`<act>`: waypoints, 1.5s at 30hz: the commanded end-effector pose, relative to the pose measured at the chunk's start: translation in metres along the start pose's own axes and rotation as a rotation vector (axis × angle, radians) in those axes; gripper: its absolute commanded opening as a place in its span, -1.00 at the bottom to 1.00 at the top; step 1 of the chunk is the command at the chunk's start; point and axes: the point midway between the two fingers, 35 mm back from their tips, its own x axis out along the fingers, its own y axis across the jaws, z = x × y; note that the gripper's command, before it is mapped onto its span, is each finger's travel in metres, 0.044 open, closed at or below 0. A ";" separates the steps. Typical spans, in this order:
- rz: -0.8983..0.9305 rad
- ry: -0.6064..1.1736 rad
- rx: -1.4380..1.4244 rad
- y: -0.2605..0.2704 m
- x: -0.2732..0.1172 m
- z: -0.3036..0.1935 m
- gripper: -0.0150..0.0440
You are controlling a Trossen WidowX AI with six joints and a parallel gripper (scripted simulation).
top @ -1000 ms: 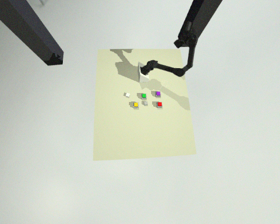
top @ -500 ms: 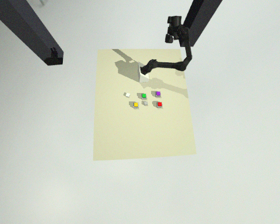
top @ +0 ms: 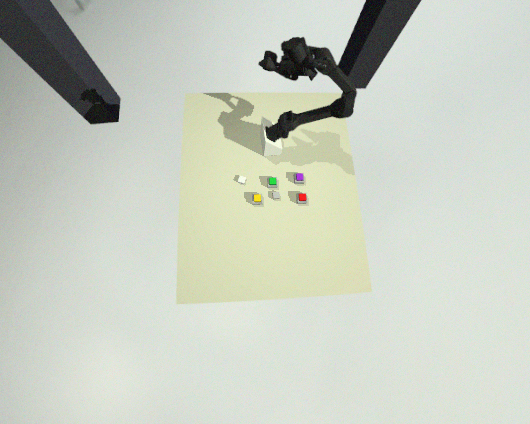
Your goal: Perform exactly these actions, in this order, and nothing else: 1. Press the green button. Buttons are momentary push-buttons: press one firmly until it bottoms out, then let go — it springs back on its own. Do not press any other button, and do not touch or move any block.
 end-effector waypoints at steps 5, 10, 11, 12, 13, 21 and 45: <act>0.212 0.276 -0.774 0.063 -0.003 -0.121 0.86; 0.340 0.413 -1.201 0.070 -0.014 -0.194 0.86; 0.366 0.441 -1.285 0.069 -0.016 -0.209 0.86; 0.392 0.468 -1.368 0.067 -0.019 -0.223 0.86; 0.419 0.495 -1.451 0.064 -0.021 -0.237 0.86; 0.644 0.732 -2.077 0.018 -0.039 -0.337 0.86; 0.980 1.124 -2.720 -0.093 -0.044 -0.423 0.69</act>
